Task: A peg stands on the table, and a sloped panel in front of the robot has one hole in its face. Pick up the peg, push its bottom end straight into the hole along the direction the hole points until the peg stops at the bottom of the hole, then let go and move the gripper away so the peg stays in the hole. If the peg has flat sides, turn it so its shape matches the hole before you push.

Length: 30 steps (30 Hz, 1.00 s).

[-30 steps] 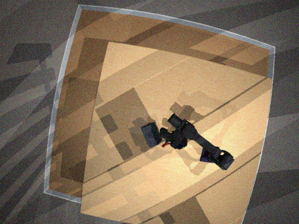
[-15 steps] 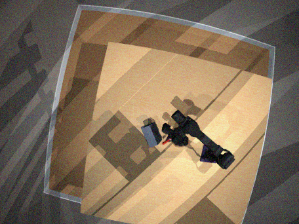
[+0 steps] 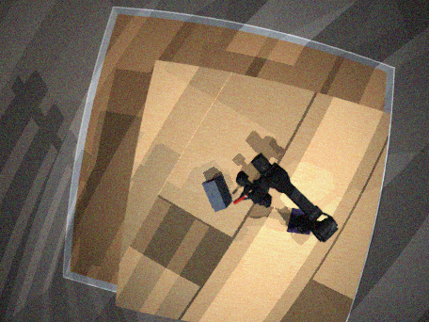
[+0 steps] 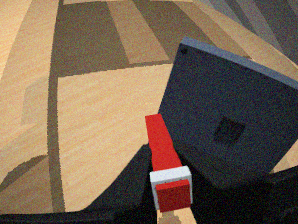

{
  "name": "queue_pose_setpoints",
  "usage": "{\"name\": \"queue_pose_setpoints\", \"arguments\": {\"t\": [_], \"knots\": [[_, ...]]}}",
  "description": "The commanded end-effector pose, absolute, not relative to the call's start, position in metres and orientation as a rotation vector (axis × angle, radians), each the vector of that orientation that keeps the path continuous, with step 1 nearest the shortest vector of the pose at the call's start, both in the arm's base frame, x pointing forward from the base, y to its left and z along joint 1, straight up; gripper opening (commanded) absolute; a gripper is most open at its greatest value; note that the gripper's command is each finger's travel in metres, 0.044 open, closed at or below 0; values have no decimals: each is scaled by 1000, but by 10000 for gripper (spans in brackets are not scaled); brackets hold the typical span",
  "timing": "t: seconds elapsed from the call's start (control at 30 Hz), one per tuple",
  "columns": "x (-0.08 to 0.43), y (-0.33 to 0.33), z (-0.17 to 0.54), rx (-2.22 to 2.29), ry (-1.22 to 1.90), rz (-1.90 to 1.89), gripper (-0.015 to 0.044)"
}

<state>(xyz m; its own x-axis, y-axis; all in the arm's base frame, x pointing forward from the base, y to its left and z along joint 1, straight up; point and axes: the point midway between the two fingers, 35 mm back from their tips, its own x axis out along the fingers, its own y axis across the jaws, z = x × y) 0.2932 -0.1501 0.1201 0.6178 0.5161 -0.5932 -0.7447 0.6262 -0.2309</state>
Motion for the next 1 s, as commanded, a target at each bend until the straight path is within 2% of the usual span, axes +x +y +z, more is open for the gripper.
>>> {"name": "queue_pose_setpoints", "arguments": {"t": [0.0, 0.97], "knots": [[290, -154, 120, -456, 501, 735, 0], [271, -186, 124, -279, 445, 564, 0]]}}
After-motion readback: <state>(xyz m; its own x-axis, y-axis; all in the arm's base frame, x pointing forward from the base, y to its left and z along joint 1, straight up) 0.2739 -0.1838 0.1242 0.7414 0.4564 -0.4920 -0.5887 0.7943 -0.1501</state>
